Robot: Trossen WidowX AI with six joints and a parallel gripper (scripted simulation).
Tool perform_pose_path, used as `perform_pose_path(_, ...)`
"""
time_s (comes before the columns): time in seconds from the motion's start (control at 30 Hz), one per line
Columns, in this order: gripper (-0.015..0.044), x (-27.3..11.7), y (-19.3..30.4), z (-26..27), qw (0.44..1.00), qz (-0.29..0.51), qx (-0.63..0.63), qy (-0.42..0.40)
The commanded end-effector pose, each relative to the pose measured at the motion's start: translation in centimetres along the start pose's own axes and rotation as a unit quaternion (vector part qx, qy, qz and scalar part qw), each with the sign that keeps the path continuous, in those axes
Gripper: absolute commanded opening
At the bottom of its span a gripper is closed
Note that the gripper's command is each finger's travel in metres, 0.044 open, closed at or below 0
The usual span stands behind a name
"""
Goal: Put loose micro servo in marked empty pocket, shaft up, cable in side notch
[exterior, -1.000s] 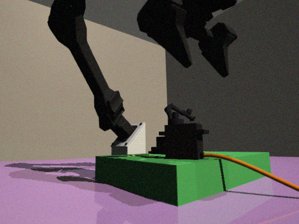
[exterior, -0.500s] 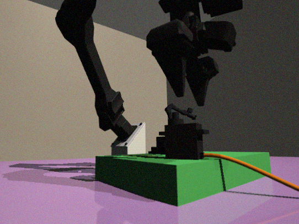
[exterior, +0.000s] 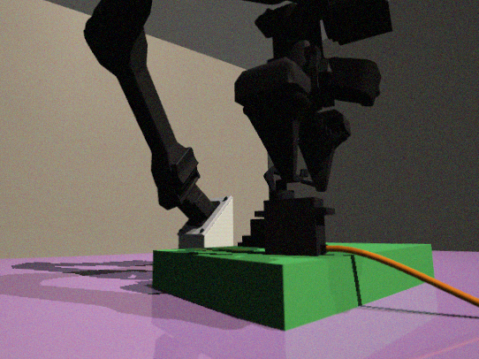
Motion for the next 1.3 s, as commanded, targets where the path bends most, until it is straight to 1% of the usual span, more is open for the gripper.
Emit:
perform_pose_path(0.0,0.0440,0.6,0.1,0.1,1.000,0.003,-0.005,0.002)
perform_pose_path(0.4,0.0440,2.2,0.2,0.0,1.000,0.003,-0.005,0.002)
perform_pose_path(0.8,0.0125,2.2,0.2,0.0,1.000,0.003,-0.005,0.002)
perform_pose_path(1.0,0.0085,2.2,0.2,0.0,1.000,0.003,-0.005,0.002)
perform_pose_path(1.1,0.0006,1.7,0.1,0.1,1.000,0.003,-0.005,0.002)
perform_pose_path(1.27,0.0000,-0.4,0.6,0.2,1.000,0.003,-0.005,0.001)
Point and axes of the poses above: the point midway between the two fingers, 35 mm back from their tips, its own x axis out along the fingers, its own z axis across the jaws, y = z × x, the point moved 2 cm from there along -x, back along the fingers, and after that the axes turned 4 degrees about -x, right-handed, at the moved point
